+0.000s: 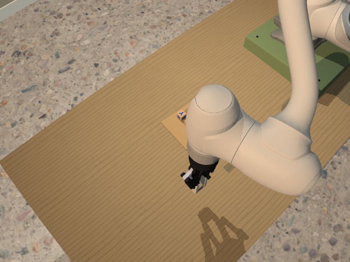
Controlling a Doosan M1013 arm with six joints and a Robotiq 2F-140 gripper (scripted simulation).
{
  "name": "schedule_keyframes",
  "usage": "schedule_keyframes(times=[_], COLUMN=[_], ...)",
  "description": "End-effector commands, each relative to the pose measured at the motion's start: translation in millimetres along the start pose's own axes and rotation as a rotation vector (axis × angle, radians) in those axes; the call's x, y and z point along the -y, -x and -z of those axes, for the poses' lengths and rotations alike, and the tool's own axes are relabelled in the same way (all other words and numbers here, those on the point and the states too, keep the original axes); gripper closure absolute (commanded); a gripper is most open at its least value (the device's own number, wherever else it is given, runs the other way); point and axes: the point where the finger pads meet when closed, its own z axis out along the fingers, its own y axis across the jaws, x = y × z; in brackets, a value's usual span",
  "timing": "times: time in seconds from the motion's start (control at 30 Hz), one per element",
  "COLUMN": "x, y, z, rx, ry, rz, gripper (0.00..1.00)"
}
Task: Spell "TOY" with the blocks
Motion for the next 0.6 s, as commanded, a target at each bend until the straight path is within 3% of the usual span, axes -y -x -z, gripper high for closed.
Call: schedule_keyframes(times=[0.0, 0.4, 0.5, 0.57], x=[3, 2, -37, -54], y=[4, 3, -53, -74], z=[5, 6, 10, 11], rx=[0.003, 0.003, 0.003, 0.003], ry=[-0.007, -0.007, -0.007, -0.007], rz=[0.003, 0.003, 0.003, 0.004], gripper=[0.87, 0.87, 0.87, 0.87])
